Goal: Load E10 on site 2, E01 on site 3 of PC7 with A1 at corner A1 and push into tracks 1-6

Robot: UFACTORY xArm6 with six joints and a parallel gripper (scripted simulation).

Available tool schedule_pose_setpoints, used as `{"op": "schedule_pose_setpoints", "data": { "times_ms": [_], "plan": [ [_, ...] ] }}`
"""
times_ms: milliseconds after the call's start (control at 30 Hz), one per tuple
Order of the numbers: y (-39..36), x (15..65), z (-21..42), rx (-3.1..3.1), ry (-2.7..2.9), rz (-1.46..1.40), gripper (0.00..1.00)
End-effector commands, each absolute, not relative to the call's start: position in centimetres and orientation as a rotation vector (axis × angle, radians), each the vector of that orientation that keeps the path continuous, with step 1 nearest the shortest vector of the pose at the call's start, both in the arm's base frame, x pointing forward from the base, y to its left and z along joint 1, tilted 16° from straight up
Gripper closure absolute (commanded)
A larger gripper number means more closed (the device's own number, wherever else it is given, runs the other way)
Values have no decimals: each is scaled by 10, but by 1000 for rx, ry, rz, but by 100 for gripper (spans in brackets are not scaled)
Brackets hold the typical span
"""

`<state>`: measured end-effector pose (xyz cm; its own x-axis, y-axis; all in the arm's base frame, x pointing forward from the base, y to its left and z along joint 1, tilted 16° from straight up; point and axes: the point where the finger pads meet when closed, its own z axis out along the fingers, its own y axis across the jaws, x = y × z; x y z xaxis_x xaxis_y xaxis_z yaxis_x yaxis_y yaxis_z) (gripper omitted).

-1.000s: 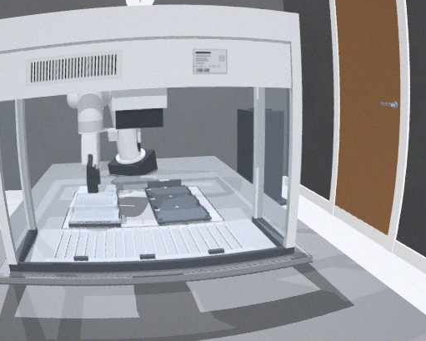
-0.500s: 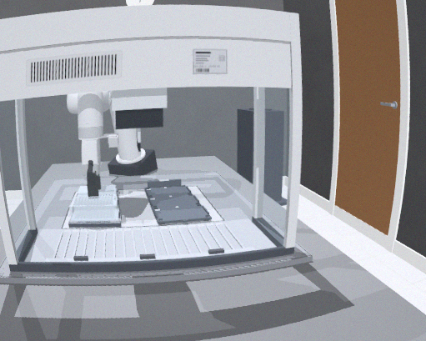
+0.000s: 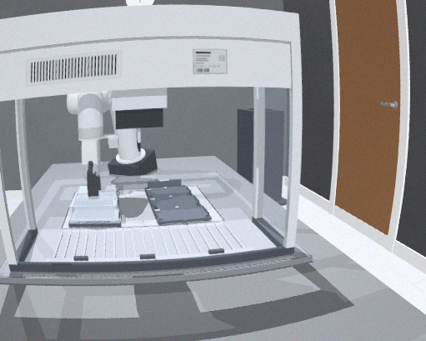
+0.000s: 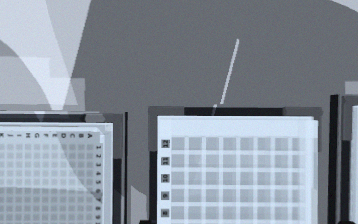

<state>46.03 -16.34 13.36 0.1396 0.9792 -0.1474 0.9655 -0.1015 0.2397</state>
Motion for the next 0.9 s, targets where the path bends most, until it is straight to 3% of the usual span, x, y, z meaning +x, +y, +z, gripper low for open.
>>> {"op": "schedule_pose_setpoints", "data": {
  "times_ms": [0,867],
  "plan": [
    [-164,462,132,2141,1892,73,0],
    [-167,465,117,2141,1892,73,0]
  ]
}}
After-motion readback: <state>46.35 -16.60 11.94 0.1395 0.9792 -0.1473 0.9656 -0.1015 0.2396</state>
